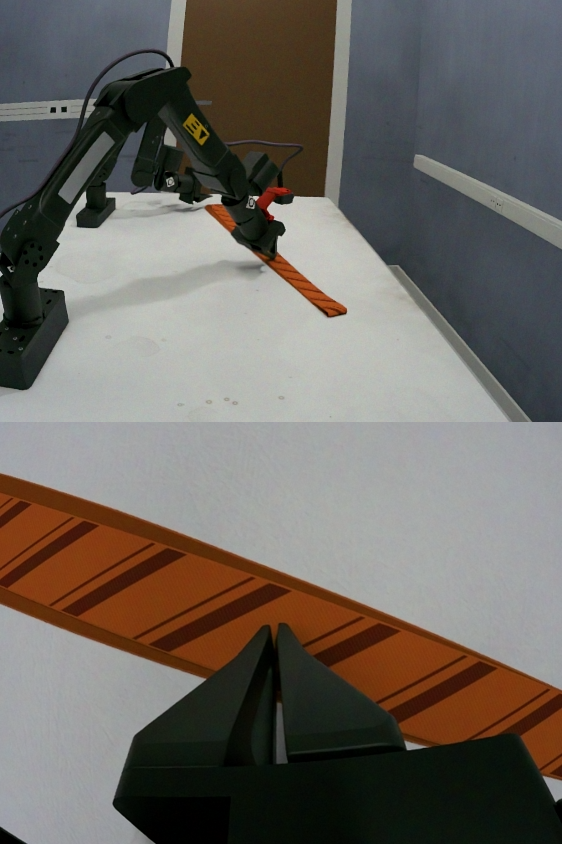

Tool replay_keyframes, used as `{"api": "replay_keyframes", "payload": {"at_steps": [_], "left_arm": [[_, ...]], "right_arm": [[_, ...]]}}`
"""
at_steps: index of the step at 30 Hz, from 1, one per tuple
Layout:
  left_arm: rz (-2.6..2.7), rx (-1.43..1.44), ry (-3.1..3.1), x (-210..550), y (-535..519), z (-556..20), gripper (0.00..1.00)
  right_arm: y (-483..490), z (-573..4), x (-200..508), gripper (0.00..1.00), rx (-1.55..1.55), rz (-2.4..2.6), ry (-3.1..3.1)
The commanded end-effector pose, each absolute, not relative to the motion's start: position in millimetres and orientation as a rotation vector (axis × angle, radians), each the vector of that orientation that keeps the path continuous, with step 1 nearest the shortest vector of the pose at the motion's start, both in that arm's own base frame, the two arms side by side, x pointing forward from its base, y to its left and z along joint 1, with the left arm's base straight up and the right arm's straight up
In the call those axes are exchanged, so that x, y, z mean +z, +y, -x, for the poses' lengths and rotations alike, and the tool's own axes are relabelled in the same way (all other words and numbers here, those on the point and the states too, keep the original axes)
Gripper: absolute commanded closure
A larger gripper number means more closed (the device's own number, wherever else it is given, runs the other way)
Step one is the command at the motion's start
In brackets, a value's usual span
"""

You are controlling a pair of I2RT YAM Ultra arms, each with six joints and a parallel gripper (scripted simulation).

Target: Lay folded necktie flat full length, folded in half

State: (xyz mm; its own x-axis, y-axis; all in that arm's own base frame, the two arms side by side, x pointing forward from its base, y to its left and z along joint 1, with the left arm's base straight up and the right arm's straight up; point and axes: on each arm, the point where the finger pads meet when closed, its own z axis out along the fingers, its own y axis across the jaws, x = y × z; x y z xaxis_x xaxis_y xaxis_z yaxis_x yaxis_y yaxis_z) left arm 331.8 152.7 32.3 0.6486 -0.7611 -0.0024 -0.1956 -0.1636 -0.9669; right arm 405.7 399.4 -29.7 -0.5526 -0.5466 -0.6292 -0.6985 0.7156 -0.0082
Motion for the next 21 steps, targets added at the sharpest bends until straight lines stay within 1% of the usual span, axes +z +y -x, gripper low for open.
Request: {"api": "replay_keyframes", "payload": {"at_steps": [1, 21], "left_arm": [[1.652, -0.627, 0.774, 44, 154, -329, 0.57], [1.652, -0.627, 0.774, 44, 165, -325, 0.57]], "right_arm": [[401, -406, -27, 0.96, 0.34, 0.934, 2.291], [401, -406, -27, 0.96, 0.34, 0.934, 2.291]]}}
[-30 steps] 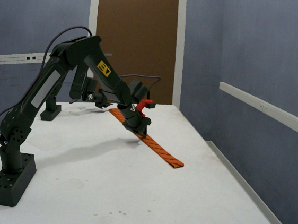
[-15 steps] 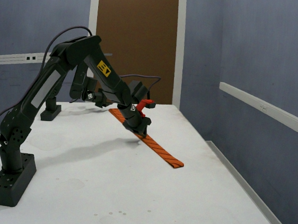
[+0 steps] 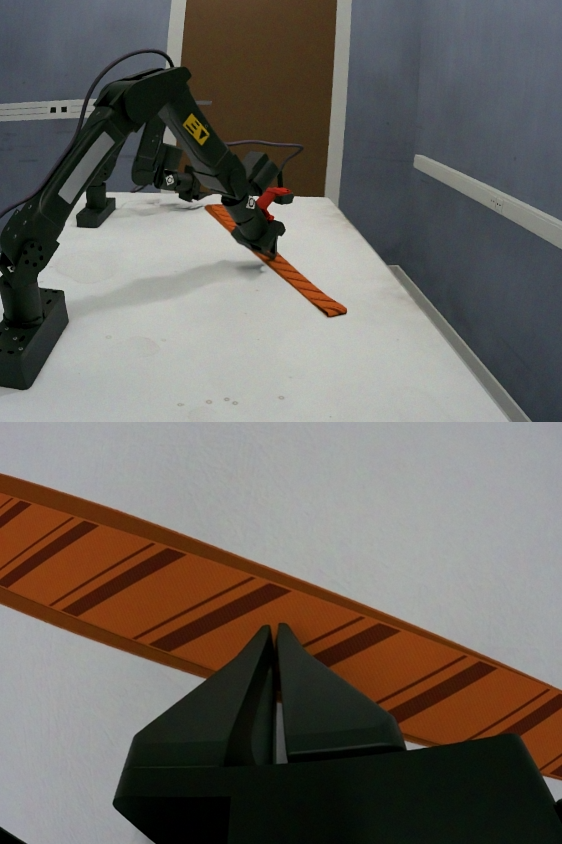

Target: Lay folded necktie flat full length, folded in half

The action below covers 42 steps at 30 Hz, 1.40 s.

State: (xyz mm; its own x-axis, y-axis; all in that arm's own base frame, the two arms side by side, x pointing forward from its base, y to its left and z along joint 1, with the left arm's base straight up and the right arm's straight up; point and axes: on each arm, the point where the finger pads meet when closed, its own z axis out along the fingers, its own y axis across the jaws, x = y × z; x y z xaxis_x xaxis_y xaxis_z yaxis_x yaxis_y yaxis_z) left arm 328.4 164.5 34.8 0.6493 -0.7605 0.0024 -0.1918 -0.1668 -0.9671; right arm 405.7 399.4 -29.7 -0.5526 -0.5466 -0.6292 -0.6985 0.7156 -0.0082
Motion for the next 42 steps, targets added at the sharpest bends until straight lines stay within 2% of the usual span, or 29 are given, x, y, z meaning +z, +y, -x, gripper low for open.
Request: {"api": "replay_keyframes", "payload": {"at_steps": [1, 42], "left_arm": [[1.652, -0.627, 0.774, 44, 166, -325, 0.57], [1.652, -0.627, 0.774, 44, 188, -317, 0.57]], "right_arm": [[401, -406, -27, 0.96, 0.34, 0.934, 2.291], [401, -406, -27, 0.96, 0.34, 0.934, 2.291]]}}
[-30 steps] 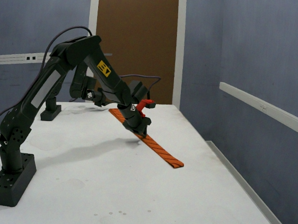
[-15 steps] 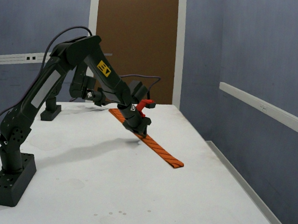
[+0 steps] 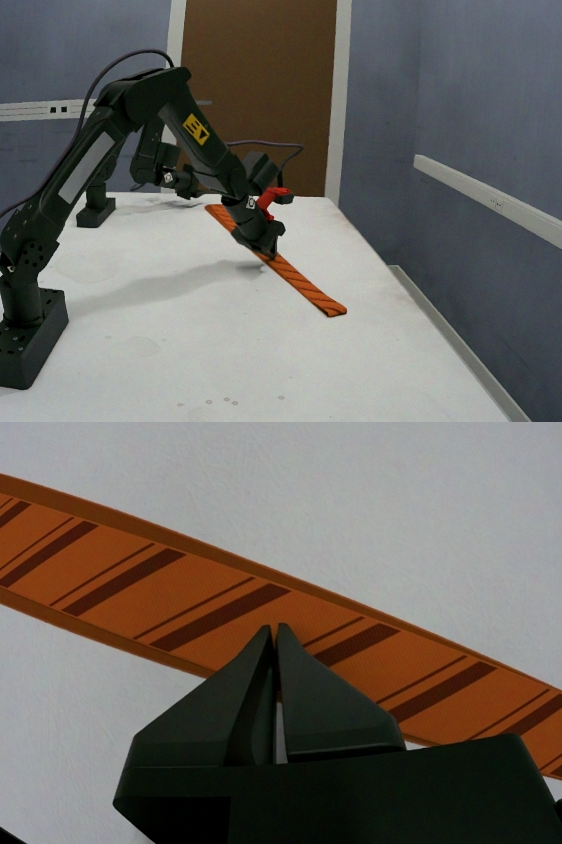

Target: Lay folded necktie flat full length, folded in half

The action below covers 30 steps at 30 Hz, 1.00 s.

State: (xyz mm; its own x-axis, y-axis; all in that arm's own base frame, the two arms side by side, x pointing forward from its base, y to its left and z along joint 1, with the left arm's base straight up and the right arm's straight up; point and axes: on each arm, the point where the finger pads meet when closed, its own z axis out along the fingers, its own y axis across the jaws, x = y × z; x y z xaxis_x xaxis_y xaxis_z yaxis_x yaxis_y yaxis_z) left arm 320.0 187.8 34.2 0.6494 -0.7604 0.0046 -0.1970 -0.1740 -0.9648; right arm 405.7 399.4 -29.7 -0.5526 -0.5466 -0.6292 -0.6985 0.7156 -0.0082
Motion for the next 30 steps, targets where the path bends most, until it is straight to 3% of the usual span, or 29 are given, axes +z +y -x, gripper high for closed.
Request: {"api": "replay_keyframes", "payload": {"at_steps": [1, 30], "left_arm": [[1.652, -0.627, 0.774, 43.7, 188.4, -317.3, 0.57], [1.652, -0.627, 0.774, 43.7, 194.9, -309.9, 0.57]], "right_arm": [[400.8, -405.9, -27.4, 0.96, 0.34, 0.934, 2.291], [400.8, -405.9, -27.4, 0.96, 0.34, 0.934, 2.291]]}}
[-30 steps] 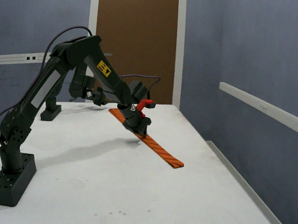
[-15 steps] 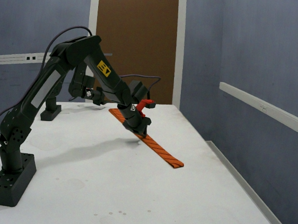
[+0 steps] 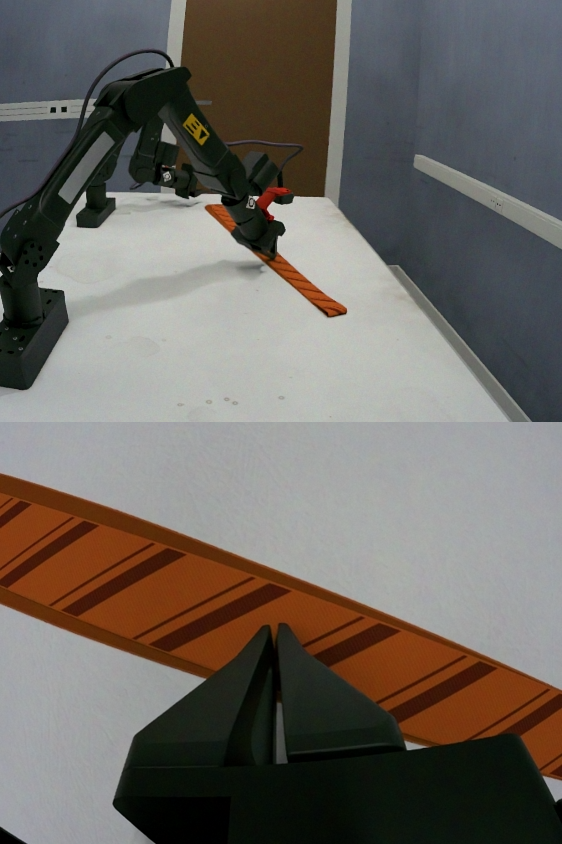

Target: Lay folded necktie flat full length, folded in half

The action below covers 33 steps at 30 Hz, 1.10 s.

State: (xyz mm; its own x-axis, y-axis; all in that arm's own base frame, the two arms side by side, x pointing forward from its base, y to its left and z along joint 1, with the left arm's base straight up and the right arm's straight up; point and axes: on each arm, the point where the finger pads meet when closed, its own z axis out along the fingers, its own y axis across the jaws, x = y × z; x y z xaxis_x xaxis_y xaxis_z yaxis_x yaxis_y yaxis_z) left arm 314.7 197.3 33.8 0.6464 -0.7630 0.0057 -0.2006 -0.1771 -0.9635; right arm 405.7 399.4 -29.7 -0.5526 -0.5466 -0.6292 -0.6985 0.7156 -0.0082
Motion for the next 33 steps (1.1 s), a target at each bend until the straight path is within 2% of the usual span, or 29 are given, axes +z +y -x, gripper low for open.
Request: {"api": "replay_keyframes", "payload": {"at_steps": [1, 33], "left_arm": [[1.652, -0.627, 0.774, 44, 194, -309, 0.57], [1.652, -0.627, 0.774, 44, 172, -282, 0.57]], "right_arm": [[401, -406, -27, 0.96, 0.34, 0.934, 2.291], [401, -406, -27, 0.96, 0.34, 0.934, 2.291]]}}
